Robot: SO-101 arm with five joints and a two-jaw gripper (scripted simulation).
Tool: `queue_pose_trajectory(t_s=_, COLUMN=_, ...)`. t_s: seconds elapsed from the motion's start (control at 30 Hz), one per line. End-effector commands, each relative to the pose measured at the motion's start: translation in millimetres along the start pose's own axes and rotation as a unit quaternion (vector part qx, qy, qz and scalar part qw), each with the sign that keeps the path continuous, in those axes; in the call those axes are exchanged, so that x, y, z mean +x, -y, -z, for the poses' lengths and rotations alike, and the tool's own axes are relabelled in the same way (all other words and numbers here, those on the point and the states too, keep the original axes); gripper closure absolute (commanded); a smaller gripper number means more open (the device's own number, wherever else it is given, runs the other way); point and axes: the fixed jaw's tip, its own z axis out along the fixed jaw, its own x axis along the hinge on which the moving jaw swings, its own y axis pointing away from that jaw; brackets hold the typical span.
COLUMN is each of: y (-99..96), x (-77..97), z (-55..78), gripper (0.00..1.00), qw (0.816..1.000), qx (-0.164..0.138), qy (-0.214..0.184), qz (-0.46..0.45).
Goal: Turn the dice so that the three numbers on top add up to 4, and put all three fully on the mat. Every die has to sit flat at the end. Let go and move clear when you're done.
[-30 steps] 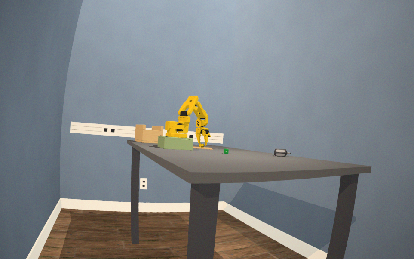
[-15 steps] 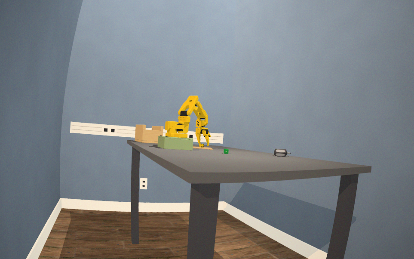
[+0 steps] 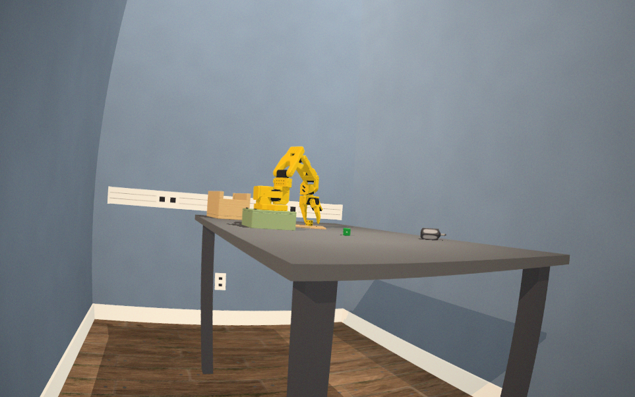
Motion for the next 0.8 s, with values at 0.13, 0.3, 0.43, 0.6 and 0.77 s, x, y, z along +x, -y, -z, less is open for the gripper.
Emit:
queue_pose_trajectory(t_s=0.13, y=-2.7, x=-3.6, z=25.9, gripper=0.71, qw=1.000, qx=-0.001, qy=0.010, qz=0.001)
queue_pose_trajectory(t_s=0.3, y=-2.6, x=-2.4, z=42.5, gripper=0.71, qw=1.000, qx=-0.001, qy=0.010, qz=0.001)
queue_pose_trajectory(t_s=0.43, y=-2.6, x=-1.3, z=50.3, gripper=0.71, qw=1.000, qx=-0.001, qy=0.010, qz=0.001)
queue_pose_trajectory(t_s=0.6, y=-2.5, x=-1.0, z=52.4, gripper=0.71, qw=1.000, qx=-0.001, qy=0.010, qz=0.001)
queue_pose_trajectory(t_s=0.77, y=-2.5, x=-1.0, z=52.4, gripper=0.71, qw=1.000, qx=-0.001, qy=0.010, qz=0.001)
